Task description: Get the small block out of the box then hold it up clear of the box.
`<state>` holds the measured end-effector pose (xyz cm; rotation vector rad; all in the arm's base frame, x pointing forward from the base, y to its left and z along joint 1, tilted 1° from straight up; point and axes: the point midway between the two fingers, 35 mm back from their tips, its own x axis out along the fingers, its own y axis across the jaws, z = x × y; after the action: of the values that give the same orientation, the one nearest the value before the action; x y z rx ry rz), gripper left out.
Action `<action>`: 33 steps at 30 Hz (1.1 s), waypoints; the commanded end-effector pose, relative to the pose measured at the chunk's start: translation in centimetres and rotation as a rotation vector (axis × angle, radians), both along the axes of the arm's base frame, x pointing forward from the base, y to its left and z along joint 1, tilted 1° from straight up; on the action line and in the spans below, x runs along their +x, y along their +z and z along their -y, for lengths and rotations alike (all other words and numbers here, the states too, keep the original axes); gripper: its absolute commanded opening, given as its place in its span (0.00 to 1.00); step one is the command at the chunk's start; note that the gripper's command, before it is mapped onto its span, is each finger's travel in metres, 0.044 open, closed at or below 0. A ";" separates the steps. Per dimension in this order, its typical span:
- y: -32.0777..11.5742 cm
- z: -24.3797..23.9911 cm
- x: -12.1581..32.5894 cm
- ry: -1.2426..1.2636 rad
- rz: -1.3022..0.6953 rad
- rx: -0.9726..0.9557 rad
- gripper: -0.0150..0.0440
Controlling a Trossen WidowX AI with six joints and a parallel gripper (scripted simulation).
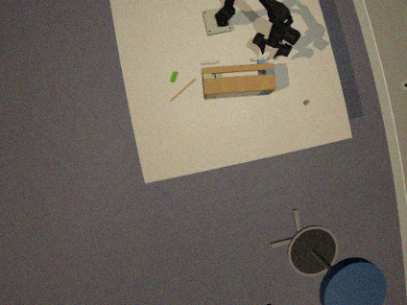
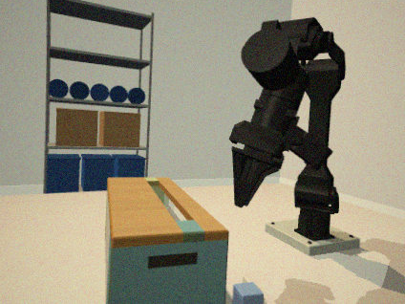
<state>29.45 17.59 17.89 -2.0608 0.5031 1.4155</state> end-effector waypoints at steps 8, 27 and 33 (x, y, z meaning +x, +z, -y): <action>1.0 -0.2 -0.6 0.544 0.080 -0.268 0.74; -8.5 -0.8 -0.3 0.544 0.080 -0.267 0.74; -9.3 -0.8 -0.2 0.544 0.080 -0.267 0.74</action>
<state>29.22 18.51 9.31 -2.5890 0.0887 1.6128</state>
